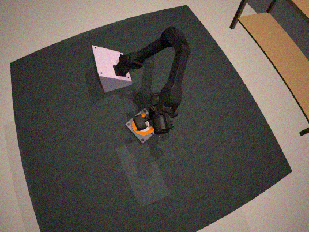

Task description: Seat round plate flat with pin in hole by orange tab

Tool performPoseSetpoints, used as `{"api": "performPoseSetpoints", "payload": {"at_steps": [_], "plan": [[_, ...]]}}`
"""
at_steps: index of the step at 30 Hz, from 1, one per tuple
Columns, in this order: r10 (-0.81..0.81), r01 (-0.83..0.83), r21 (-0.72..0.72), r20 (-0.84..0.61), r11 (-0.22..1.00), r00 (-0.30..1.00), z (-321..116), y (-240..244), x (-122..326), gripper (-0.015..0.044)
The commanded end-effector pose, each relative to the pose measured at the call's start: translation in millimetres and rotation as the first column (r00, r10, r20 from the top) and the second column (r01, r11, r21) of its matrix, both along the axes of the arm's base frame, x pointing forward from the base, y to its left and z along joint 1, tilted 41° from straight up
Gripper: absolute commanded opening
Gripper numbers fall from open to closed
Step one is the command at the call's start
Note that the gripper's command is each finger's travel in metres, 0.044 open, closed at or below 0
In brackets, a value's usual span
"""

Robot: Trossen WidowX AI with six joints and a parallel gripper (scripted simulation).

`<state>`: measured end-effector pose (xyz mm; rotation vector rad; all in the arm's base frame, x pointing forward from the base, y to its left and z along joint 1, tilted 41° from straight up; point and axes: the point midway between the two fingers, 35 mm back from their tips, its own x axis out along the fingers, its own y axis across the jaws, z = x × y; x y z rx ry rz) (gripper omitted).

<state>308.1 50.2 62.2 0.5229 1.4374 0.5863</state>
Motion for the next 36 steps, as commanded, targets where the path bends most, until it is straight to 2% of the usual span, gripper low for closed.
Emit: {"api": "performPoseSetpoints", "payload": {"at_steps": [1,31,36], "plan": [[-0.001,0.001,-0.001,0.001,1.000,1.000,-1.8,-2.0,7.3,0.0000],[-0.001,0.001,-0.001,0.002,1.000,1.000,-11.4,-16.7,28.0,0.0000],[-0.001,0.001,-0.003,0.002,1.000,1.000,2.3,-28.2,27.5,0.0000]]}}
